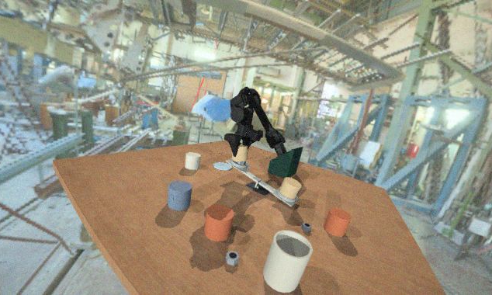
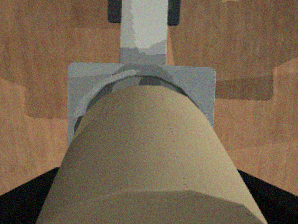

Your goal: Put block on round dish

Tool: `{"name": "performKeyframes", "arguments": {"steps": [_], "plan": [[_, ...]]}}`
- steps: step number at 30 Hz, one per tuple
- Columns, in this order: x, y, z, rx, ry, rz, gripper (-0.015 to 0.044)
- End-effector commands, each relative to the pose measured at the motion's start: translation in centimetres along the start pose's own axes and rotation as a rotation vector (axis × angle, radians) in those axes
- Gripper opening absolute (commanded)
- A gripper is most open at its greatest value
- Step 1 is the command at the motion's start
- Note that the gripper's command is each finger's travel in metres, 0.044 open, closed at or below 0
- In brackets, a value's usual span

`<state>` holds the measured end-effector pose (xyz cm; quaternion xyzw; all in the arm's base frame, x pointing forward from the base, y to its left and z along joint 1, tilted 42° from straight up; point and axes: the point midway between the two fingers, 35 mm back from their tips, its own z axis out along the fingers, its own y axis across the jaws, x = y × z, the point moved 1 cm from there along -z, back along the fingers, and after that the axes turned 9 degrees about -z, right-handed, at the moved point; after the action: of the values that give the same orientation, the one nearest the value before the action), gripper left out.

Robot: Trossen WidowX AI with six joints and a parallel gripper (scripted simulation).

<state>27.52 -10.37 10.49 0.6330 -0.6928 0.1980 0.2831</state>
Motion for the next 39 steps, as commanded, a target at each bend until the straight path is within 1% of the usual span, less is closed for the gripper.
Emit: {"name": "performKeyframes", "arguments": {"steps": [1, 39], "plan": [[0.4, -0.3, -0.8, 0.013, 0.012, 0.013, 0.0], [0.4, 0.4, -5.7, 0.01, 0.017, 0.013, 0.0]]}}
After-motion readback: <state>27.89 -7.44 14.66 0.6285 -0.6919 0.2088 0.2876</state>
